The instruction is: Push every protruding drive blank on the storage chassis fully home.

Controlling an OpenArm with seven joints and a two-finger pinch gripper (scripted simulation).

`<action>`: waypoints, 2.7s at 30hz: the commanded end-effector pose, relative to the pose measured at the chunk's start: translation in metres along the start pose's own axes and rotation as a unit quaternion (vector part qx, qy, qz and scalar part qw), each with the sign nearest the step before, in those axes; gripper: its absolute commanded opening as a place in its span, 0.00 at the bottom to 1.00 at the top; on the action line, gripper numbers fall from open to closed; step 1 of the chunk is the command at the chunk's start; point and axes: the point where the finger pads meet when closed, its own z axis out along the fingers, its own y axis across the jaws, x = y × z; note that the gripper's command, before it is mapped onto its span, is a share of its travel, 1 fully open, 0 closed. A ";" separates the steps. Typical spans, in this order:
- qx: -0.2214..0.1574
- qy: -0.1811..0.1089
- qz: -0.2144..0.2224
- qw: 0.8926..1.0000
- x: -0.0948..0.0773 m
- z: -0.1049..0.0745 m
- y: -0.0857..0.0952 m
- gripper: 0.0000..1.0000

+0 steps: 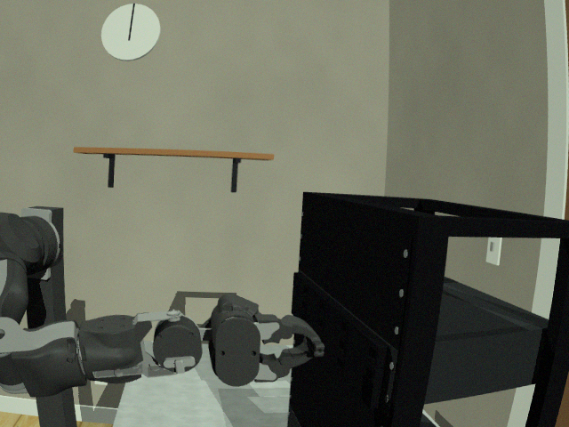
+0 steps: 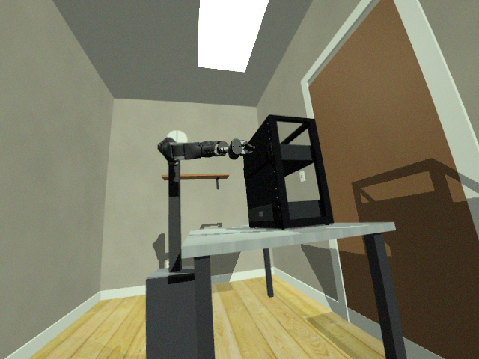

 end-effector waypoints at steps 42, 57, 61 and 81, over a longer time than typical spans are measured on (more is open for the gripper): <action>0.003 0.003 -0.005 1.000 0.004 0.015 -0.002 0.00; 0.003 0.003 -0.005 1.000 0.003 0.025 -0.004 0.00; 0.003 0.003 -0.005 1.000 0.003 0.025 -0.004 0.00; 0.004 0.002 -0.004 1.000 0.003 0.036 -0.003 0.00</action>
